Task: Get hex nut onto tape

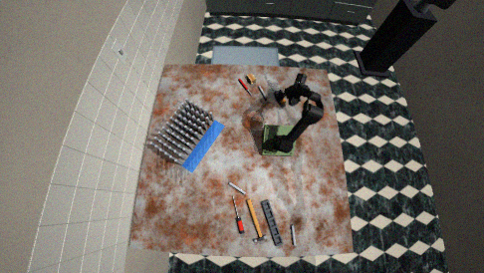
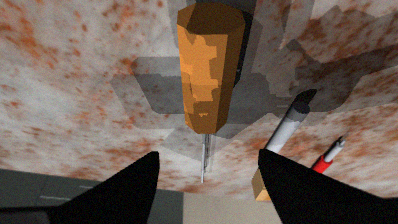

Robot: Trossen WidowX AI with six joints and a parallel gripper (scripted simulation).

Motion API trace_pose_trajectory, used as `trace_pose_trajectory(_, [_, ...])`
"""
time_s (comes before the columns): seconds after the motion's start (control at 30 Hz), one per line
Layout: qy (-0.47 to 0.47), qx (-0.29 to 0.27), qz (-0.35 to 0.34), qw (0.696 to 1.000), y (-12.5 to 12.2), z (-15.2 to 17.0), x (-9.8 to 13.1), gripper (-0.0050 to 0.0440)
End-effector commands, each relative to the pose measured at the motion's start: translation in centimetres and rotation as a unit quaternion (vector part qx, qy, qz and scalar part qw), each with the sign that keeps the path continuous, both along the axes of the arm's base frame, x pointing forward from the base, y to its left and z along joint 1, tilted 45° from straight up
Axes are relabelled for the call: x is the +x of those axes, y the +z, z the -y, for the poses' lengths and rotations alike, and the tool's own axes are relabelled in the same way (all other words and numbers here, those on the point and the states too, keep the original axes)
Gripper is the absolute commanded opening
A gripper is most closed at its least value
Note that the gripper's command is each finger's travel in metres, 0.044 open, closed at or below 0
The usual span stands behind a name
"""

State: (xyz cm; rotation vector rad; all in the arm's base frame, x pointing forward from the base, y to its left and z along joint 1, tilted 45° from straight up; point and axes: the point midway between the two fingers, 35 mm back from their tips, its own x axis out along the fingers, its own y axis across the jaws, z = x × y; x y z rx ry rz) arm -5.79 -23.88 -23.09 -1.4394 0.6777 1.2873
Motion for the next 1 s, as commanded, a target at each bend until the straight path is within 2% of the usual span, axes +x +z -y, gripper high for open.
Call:
trace_pose_trajectory(0.0, [0.003,-0.008,-0.003,1.000,-0.2,0.4,-0.3,0.0280])
trace_pose_trajectory(0.97, [0.003,-0.005,-0.003,1.000,-3.4,-2.9,-0.2,0.0280])
